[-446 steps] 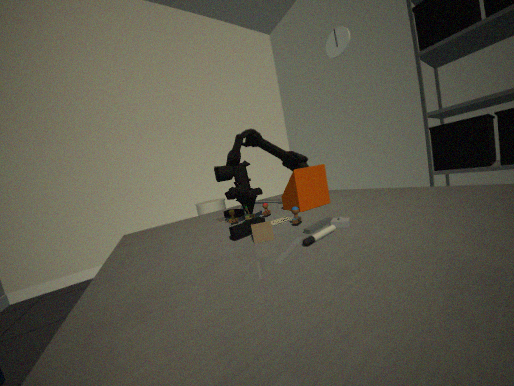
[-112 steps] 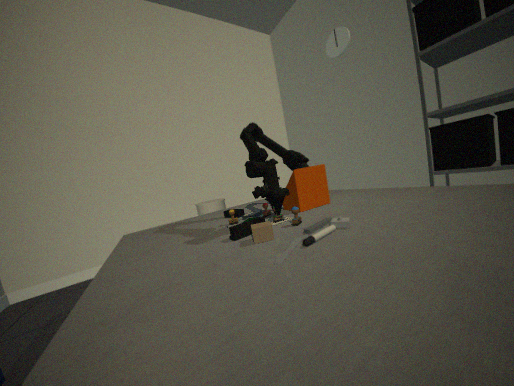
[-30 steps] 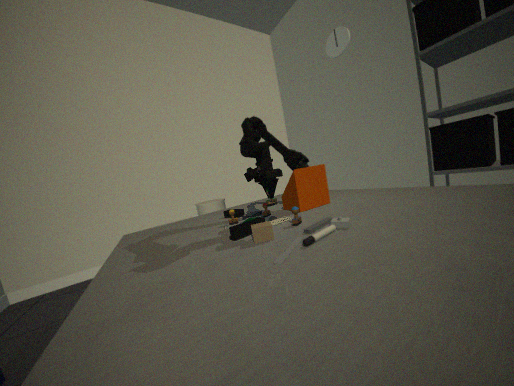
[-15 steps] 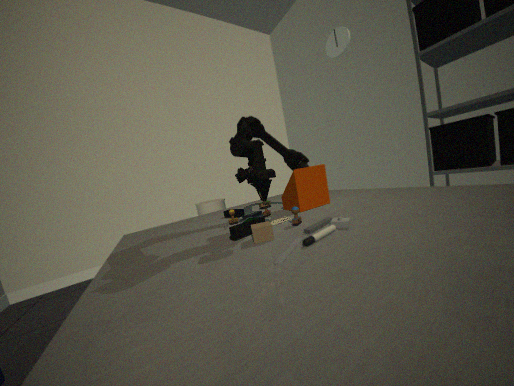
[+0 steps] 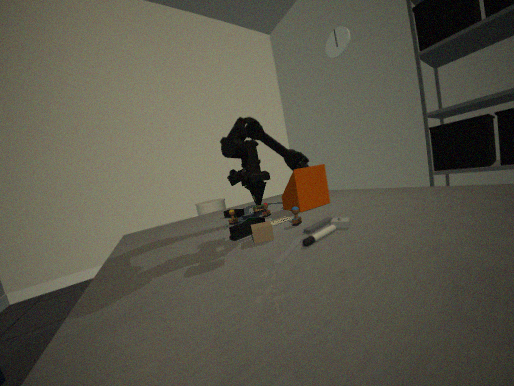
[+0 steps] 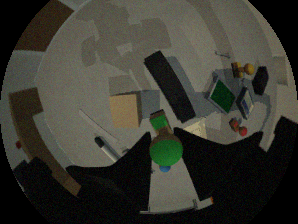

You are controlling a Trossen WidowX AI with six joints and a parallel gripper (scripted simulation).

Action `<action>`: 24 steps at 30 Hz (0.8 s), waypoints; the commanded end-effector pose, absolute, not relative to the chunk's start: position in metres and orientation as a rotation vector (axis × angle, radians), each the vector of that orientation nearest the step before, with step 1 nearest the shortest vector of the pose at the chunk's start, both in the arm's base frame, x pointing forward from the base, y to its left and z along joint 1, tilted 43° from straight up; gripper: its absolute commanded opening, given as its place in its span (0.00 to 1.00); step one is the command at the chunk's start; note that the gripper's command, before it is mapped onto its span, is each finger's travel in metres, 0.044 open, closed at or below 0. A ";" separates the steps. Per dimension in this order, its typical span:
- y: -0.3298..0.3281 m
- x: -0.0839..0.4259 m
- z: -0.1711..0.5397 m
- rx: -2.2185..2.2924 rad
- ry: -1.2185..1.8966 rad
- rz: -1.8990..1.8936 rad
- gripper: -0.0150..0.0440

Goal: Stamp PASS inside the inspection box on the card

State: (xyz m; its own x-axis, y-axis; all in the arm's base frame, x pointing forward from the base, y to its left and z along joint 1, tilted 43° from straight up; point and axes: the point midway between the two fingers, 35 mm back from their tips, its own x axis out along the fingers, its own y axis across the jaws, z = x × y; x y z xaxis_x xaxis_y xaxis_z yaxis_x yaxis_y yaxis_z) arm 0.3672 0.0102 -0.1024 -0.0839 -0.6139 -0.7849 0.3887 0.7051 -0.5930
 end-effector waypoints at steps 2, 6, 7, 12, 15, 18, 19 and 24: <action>0.011 0.371 -0.105 -0.198 1.430 -0.841 0.25; 0.007 0.371 -0.110 -0.198 1.430 -0.840 0.25; 0.005 0.371 -0.111 -0.198 1.430 -0.840 0.25; 0.000 0.371 -0.117 -0.198 1.430 -0.840 0.25; -0.003 0.370 -0.121 -0.198 1.430 -0.840 0.25; -0.007 0.370 -0.125 -0.198 1.430 -0.840 0.25; -0.008 0.370 -0.126 -0.198 1.430 -0.841 0.25; -0.013 0.369 -0.132 -0.198 1.430 -0.841 0.25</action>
State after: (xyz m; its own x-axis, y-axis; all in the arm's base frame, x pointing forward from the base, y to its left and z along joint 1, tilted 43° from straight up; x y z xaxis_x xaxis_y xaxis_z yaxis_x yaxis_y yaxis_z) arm 0.3694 -0.0086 -0.1277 -0.0851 -0.6095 -0.7882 0.3919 0.7069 -0.5888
